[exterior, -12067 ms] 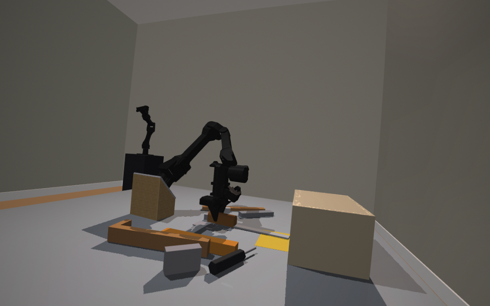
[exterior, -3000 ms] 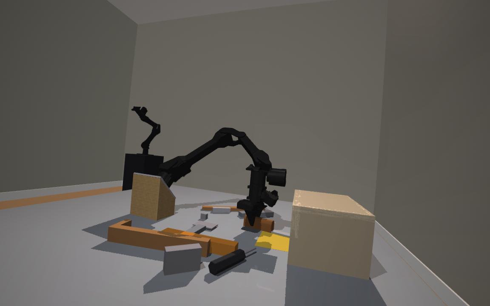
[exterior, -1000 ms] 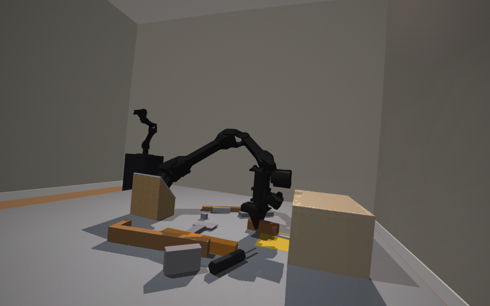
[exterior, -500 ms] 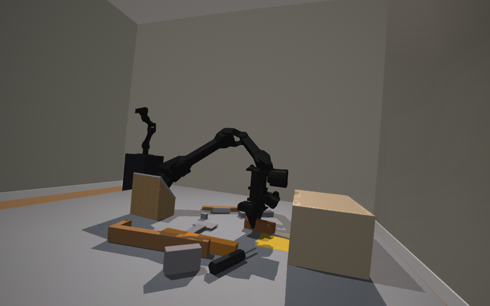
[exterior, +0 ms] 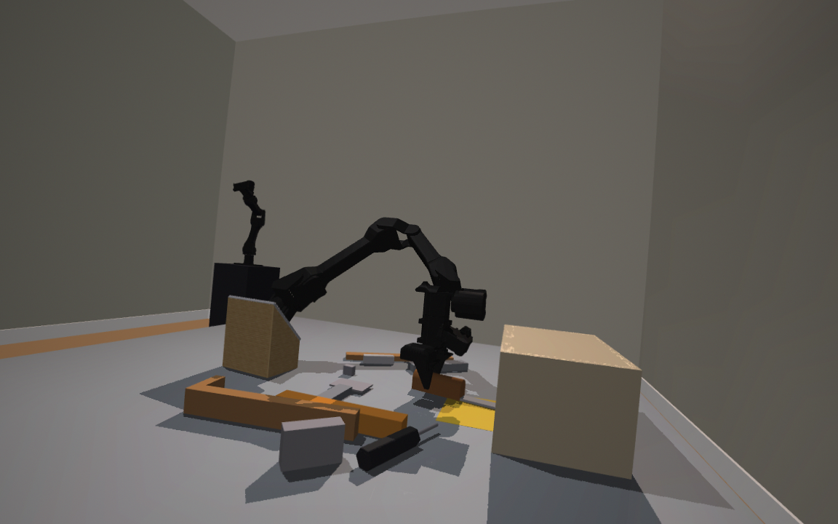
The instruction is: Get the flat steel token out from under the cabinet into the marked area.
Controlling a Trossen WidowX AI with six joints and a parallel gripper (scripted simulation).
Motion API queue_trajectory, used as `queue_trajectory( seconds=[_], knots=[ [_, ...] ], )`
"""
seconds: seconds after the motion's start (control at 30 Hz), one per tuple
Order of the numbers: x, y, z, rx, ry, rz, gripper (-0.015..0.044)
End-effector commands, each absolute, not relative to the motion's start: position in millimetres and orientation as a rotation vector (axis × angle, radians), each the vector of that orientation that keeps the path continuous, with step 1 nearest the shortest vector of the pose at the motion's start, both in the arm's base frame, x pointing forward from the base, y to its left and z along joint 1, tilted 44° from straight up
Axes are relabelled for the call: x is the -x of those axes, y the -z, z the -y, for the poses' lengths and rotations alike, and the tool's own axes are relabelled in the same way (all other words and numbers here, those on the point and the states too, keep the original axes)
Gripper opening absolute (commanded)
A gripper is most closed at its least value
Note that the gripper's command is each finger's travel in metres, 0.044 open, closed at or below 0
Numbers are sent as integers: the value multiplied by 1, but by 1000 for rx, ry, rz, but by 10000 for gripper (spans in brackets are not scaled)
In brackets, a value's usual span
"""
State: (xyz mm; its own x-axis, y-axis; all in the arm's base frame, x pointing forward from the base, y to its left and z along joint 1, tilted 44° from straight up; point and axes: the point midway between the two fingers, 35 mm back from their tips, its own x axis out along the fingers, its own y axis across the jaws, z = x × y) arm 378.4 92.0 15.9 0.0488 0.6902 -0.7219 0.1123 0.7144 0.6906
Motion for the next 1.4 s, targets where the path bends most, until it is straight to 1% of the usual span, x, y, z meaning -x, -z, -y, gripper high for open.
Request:
queue_trajectory(
  seconds=[0.0,1.37],
  knots=[
    [-373,-15,-93,-699,-494,-1486,0],
    [-332,-19,-100,-701,-493,-1489,0]
  ],
)
